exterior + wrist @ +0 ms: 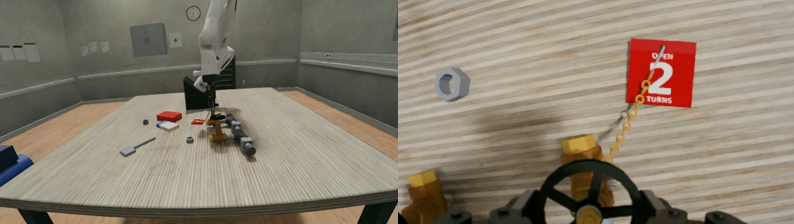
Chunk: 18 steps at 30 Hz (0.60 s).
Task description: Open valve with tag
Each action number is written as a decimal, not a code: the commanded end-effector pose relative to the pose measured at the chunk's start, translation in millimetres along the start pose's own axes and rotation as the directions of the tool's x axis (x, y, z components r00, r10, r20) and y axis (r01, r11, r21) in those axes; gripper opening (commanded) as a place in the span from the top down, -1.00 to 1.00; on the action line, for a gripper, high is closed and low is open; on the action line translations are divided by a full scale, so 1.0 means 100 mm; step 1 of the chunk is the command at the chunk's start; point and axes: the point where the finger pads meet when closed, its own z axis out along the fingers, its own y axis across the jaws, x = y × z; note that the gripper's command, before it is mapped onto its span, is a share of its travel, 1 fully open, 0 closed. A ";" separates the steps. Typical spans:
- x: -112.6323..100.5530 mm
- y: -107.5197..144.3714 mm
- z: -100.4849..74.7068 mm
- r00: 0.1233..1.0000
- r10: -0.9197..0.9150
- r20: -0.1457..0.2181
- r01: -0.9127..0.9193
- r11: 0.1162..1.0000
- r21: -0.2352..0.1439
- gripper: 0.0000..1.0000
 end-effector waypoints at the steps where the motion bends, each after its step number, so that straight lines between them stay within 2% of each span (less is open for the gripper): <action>1: 0.00 0.00 0.00 1.000 -0.031 0.002 0.031 0.999 0.010 -0.33; 13: 0.00 -0.01 0.00 0.998 -0.071 0.002 0.070 0.997 0.010 -0.33; 14: 0.00 -0.01 0.00 0.998 -0.071 0.002 0.070 0.997 0.010 -1.00; 18: 0.00 -0.01 0.00 0.998 -0.071 0.002 0.070 0.997 0.010 -1.00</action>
